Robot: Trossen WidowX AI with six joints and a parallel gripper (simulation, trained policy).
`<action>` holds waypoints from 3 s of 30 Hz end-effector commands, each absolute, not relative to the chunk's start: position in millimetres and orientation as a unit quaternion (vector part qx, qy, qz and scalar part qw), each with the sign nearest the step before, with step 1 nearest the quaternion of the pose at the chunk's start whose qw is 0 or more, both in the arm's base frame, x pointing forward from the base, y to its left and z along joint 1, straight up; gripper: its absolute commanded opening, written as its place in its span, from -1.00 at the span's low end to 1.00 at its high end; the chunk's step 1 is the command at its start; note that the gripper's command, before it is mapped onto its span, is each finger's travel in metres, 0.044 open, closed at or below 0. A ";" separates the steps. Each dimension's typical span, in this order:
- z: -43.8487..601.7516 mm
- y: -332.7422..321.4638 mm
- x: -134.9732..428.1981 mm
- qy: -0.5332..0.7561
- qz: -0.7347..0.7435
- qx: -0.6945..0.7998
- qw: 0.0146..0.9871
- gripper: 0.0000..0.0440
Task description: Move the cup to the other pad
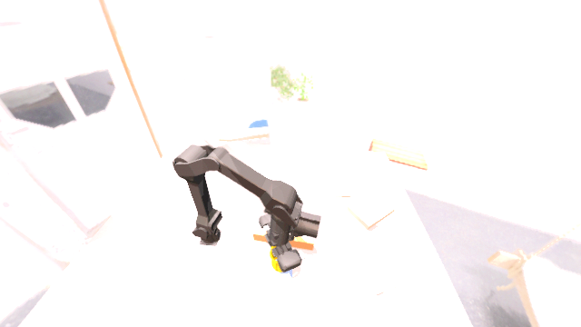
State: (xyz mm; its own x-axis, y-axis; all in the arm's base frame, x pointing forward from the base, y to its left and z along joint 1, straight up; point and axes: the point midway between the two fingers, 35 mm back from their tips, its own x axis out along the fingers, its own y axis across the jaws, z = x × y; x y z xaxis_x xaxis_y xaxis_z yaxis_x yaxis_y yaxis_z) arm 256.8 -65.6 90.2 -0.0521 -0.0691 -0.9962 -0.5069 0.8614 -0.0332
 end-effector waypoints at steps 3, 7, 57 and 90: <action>106.8 -58.2 266.8 0.691 0.172 -0.214 0.668 -0.97; 115.0 -51.5 272.6 0.684 0.176 -0.222 0.672 -0.99; 113.2 102.0 291.4 0.604 0.242 -0.292 0.701 -1.00; 60.8 125.8 271.4 0.600 0.227 -0.275 0.716 -0.46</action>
State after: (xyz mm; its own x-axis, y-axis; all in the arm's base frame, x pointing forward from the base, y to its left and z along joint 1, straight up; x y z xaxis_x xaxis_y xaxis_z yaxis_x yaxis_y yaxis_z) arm 270.3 125.4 59.3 0.1651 -0.0163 -0.9861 -0.6647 0.7368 -0.1234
